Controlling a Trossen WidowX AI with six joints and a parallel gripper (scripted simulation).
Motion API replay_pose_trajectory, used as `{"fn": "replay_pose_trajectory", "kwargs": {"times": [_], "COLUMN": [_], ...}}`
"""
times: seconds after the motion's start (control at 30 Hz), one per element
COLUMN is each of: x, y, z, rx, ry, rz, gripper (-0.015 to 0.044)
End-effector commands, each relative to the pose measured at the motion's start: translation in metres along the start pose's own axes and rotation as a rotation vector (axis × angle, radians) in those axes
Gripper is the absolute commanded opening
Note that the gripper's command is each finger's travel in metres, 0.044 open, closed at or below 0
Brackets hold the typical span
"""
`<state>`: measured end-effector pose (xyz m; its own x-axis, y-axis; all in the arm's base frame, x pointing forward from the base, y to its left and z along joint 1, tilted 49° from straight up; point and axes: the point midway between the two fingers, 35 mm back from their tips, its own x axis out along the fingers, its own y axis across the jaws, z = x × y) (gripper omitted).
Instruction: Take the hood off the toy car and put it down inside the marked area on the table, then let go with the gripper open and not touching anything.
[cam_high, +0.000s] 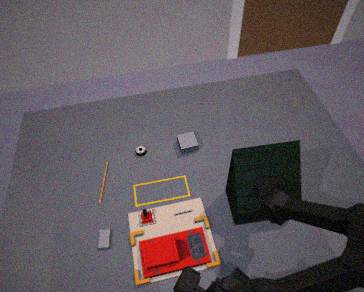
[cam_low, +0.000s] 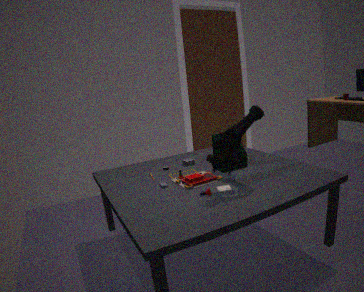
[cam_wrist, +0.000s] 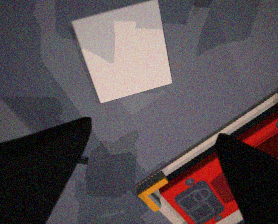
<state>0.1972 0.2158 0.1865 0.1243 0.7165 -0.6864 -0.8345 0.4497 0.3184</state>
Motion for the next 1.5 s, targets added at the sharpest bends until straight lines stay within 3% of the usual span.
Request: {"fn": "replay_pose_trajectory", "kwargs": {"times": [0.0, 0.47, 1.47], "x": [0.007, 0.005, 0.027], "y": [-0.039, -0.185, -0.183], "z": [-0.005, -0.058, -0.060], "rx": [0.170, 0.838, 0.843], "ry": [0.068, 0.124, 0.124], "rz": [0.016, 0.140, 0.140], "gripper": [0.0440, 0.0440, 0.0440]}}
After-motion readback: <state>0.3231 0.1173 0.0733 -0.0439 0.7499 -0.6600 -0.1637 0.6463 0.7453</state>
